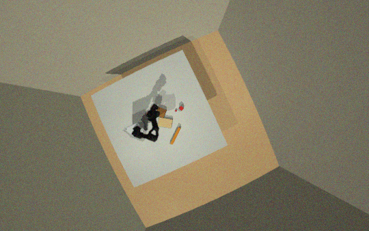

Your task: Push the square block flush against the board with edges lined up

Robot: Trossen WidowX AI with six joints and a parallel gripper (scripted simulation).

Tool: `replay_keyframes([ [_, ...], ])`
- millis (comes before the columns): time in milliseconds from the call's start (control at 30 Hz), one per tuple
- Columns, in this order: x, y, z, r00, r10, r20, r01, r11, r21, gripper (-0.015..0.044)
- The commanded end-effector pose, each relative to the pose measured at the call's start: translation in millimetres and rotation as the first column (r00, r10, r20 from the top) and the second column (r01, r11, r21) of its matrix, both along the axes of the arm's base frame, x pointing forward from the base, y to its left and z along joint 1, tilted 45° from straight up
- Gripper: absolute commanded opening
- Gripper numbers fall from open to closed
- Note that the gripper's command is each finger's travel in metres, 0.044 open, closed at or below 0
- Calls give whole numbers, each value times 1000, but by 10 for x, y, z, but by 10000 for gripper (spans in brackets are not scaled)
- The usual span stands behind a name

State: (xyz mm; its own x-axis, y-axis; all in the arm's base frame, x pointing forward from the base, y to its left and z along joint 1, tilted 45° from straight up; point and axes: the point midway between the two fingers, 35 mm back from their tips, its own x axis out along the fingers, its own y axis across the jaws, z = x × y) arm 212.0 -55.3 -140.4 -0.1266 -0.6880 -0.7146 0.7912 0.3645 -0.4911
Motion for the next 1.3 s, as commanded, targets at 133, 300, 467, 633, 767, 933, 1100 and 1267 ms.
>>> replay_keyframes([
  [133, 100, -46, 59, 1000, 5, 10, -5, 1000, 0, 0],
  [300, 134, -76, 83, 1000, 5, 11, -5, 1000, 0, 0],
  [467, 167, -106, 108, 1000, 5, 11, -5, 1000, 0, 0],
  [633, 201, -136, 132, 1000, 6, 11, -6, 1000, 1, 0],
  [767, 229, -160, 151, 1000, 6, 11, -6, 1000, 1, 0],
  [933, 264, -190, 174, 1000, 6, 11, -6, 1000, 1, 0],
  [1100, 299, -220, 197, 1000, 6, 11, -6, 1000, 0, 0],
  [1267, 335, -250, 220, 1000, 6, 11, -6, 1000, 0, 0],
])
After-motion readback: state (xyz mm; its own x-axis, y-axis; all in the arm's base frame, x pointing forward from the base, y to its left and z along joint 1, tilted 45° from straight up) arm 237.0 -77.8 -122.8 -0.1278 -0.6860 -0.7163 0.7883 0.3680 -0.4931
